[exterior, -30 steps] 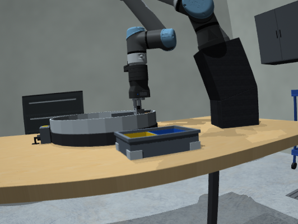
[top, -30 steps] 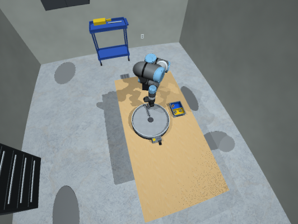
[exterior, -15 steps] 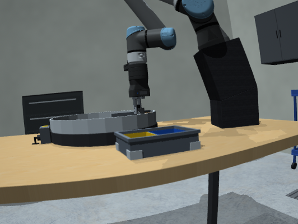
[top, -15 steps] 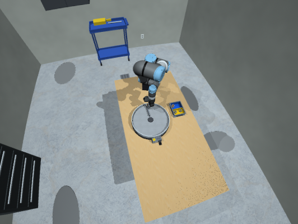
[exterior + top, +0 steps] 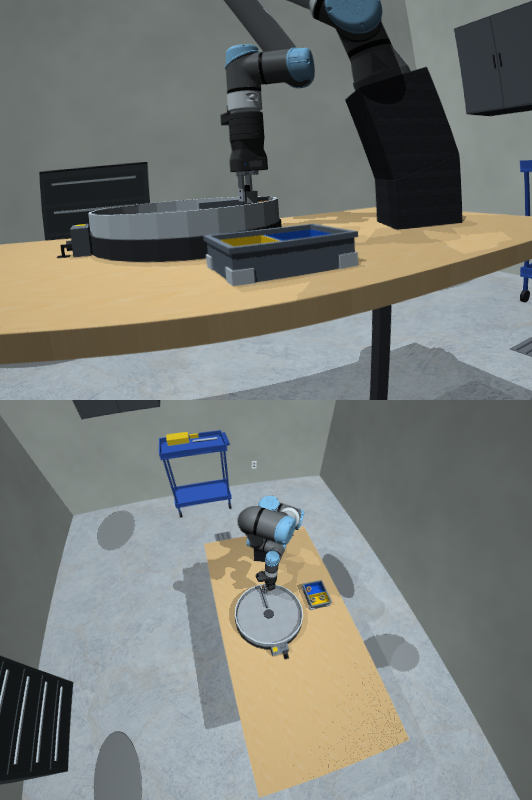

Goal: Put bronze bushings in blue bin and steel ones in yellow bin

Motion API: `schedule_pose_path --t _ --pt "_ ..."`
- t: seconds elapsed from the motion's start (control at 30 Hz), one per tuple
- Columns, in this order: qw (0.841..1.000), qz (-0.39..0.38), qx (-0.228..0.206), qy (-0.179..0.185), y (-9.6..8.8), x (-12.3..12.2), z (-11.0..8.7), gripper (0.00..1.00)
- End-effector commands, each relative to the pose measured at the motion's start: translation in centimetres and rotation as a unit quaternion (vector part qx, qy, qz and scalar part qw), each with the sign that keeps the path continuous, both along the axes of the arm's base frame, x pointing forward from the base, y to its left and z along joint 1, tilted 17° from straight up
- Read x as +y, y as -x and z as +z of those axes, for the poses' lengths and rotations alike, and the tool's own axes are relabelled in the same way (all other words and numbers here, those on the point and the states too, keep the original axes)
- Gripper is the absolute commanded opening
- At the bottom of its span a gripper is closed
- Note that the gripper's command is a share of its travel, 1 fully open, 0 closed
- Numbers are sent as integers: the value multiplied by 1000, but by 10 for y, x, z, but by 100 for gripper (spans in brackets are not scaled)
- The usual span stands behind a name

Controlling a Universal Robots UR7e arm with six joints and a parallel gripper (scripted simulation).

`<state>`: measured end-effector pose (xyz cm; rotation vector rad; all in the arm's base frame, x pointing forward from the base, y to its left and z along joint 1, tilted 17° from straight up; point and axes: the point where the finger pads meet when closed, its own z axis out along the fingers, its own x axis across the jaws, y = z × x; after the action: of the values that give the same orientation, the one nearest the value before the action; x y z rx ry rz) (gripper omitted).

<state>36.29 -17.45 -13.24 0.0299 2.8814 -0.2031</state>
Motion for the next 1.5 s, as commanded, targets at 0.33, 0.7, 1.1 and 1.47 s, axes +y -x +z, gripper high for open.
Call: schedule_pose_path --t 0.33,0.7,1.1,1.47 --pt "1000 0 0 0 1 0 4 0" --pt "1000 0 0 0 1 1 6 0" --pt "1000 0 0 0 10 5 38 0" --pt "1000 0 0 0 15 9 59 0"
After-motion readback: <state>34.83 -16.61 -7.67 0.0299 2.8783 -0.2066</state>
